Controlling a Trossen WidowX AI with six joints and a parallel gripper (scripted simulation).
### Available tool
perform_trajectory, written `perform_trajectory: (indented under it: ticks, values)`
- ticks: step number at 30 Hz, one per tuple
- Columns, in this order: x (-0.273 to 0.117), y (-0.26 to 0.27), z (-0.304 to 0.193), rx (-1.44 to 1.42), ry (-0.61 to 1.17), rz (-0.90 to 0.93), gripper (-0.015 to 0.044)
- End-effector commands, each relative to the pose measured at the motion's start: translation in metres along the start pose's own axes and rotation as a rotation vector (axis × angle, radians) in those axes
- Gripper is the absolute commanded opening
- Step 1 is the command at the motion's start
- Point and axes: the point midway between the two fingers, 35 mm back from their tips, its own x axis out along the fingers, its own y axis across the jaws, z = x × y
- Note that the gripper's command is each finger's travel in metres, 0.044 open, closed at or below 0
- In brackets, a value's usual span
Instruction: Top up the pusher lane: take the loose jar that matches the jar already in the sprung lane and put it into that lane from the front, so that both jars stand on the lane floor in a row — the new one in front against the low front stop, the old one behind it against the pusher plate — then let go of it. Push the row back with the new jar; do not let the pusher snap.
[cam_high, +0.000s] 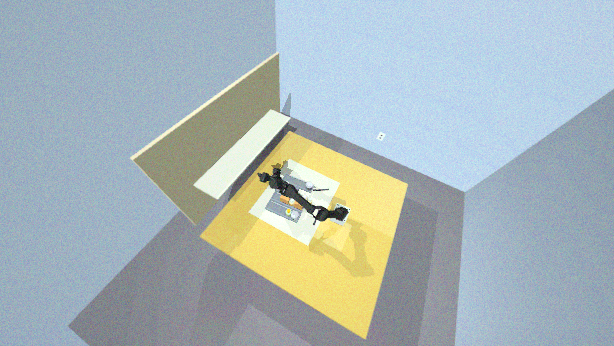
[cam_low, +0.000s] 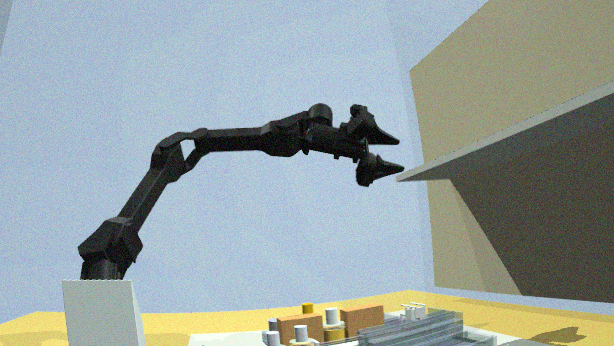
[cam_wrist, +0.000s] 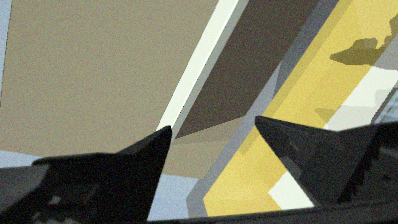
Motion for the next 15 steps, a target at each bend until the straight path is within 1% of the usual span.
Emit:
perform_trajectory:
  ticks: [1, 8, 15]
  values:
    - [-0.002, -0.077, 0.013, -0.23, 0.06, -0.229, 0.044]
    - [-0.028, -0.173, 0.023, -0.505, 0.244, -0.486, 0.044]
    - [-0.073, -0.255, 0.022, -0.711, 0.531, -0.652, 0.044]
